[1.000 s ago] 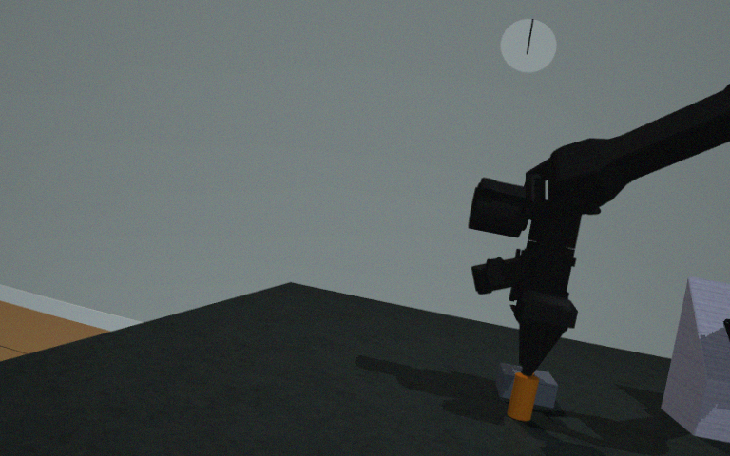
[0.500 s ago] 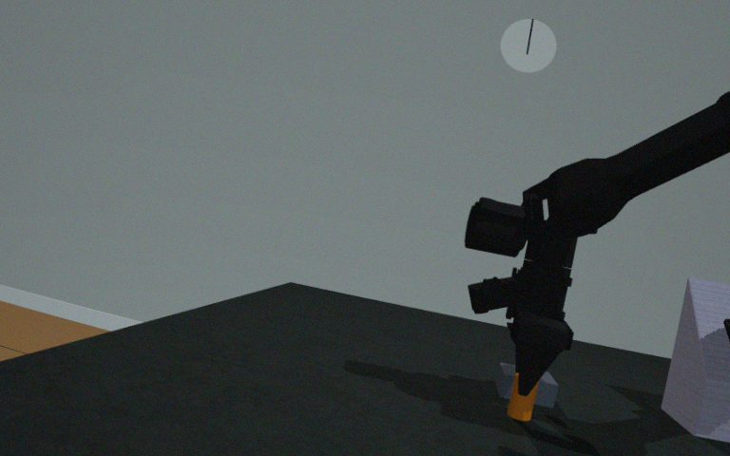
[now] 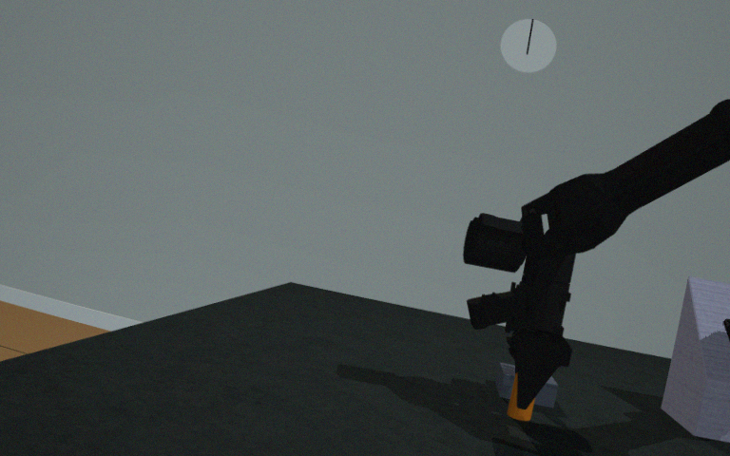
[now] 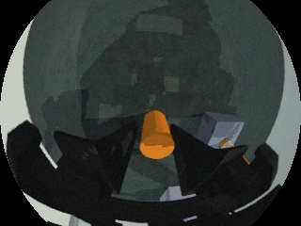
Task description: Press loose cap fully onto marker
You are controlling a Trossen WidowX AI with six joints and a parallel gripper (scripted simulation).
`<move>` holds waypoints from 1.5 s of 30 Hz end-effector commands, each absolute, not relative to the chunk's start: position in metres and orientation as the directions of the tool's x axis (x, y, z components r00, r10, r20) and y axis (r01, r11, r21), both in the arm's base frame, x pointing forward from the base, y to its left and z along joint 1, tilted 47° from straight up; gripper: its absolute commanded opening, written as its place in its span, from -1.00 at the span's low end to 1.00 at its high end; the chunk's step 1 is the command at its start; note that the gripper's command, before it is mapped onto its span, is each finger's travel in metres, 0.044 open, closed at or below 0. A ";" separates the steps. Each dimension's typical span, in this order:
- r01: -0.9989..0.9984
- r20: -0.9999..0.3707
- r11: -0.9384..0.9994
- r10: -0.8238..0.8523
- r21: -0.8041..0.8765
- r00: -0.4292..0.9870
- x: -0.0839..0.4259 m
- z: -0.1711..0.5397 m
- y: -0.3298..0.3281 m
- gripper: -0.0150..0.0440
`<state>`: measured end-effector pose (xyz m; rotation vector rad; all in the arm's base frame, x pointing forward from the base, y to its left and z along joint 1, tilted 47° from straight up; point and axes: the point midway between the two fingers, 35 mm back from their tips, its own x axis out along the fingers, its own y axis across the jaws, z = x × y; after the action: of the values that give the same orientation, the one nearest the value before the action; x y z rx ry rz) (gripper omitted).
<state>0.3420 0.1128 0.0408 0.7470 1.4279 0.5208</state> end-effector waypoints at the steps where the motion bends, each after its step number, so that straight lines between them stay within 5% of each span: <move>1: 0.119 -0.686 0.676 0.722 0.727 0.092 0.340 0.038 0.114 -0.05; 8: 0.119 -0.686 0.676 0.722 0.727 0.092 0.340 0.039 0.114 -0.21; 12: 0.119 -0.687 0.677 0.721 0.726 0.092 0.341 0.044 0.109 -0.49; 45: 0.122 -0.700 0.690 0.708 0.714 0.093 0.332 0.066 0.031 -0.49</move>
<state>0.3332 0.0431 0.0714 0.7462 1.4320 0.5037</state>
